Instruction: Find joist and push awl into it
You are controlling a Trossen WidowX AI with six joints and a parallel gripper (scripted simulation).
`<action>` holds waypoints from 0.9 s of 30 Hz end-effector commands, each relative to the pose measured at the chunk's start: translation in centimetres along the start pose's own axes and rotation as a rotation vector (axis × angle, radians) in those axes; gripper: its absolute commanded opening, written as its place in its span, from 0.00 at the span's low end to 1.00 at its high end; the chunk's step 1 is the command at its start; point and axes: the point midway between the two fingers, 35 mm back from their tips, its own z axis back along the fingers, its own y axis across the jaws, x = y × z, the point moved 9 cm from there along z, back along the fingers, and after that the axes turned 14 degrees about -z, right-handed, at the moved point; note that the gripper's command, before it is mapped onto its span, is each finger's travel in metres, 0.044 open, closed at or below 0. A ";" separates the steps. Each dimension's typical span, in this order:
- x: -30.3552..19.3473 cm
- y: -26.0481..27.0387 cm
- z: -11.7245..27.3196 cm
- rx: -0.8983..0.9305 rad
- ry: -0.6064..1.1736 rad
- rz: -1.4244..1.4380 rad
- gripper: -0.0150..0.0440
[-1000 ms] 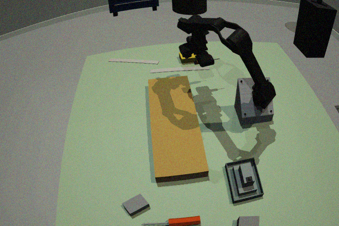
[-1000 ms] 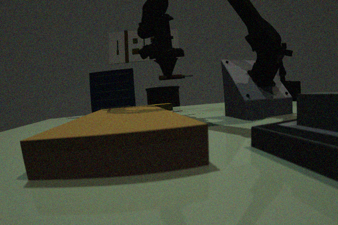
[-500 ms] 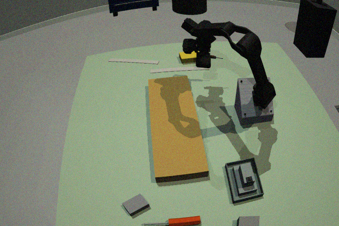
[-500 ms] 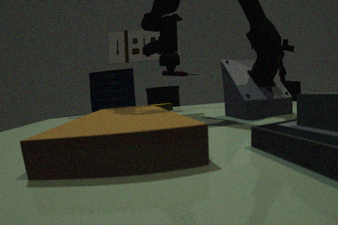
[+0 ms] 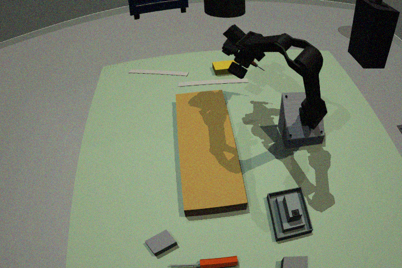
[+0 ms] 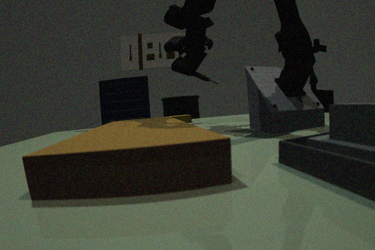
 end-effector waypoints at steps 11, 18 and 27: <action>-2.0 -1.1 2.1 -0.122 -0.289 -0.440 0.25; -3.4 -1.6 3.2 -0.138 -0.450 -0.676 0.25; -2.4 0.3 3.6 -0.132 -0.438 -0.718 0.25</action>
